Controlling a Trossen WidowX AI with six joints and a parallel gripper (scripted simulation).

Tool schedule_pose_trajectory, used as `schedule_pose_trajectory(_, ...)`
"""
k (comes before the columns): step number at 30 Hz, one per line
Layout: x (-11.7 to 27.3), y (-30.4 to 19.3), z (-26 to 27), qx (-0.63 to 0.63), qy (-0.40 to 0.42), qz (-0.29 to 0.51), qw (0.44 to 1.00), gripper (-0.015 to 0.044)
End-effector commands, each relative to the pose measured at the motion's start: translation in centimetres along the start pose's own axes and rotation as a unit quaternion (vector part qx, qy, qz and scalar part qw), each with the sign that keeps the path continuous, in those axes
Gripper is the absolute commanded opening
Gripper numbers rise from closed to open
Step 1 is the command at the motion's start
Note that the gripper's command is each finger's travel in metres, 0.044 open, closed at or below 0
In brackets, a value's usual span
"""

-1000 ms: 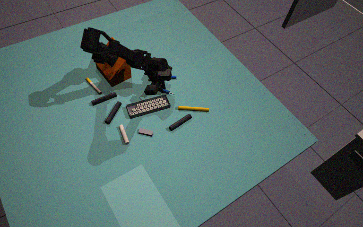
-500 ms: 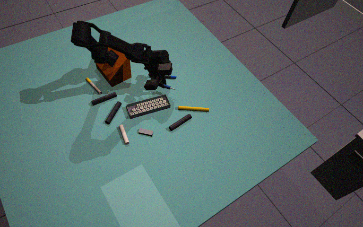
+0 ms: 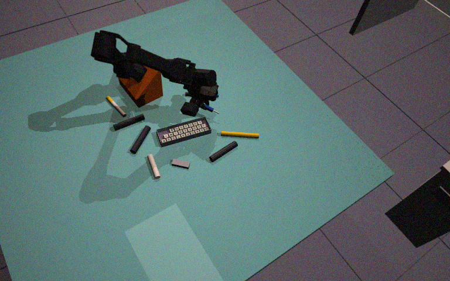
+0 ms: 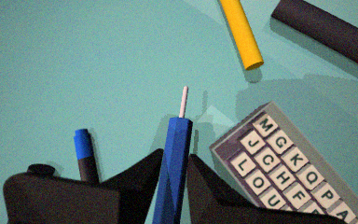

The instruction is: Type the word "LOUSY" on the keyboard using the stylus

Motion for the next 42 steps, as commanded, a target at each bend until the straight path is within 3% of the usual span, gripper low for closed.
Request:
schedule_pose_trajectory(1, -0.2, 1.0, -0.5, -0.048, 0.029, 0.027, 0.998, 0.0)
schedule_pose_trajectory(22, -0.4, 4.5, -4.7, -0.286, 0.133, 0.193, 0.929, 0.0)
schedule_pose_trajectory(42, 0.8, 6.4, -10.3, -0.498, 0.178, 0.37, 0.764, 0.0)
Point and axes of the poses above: the point midway between the two fingers, 35 mm back from their tips, its own x axis back along the fingers, its own z axis across the jaws, y = z × x, the point moved 8 cm from there along x, back along the fingers, and after that the axes turned 7 degrees about x, right-handed, at the moved point
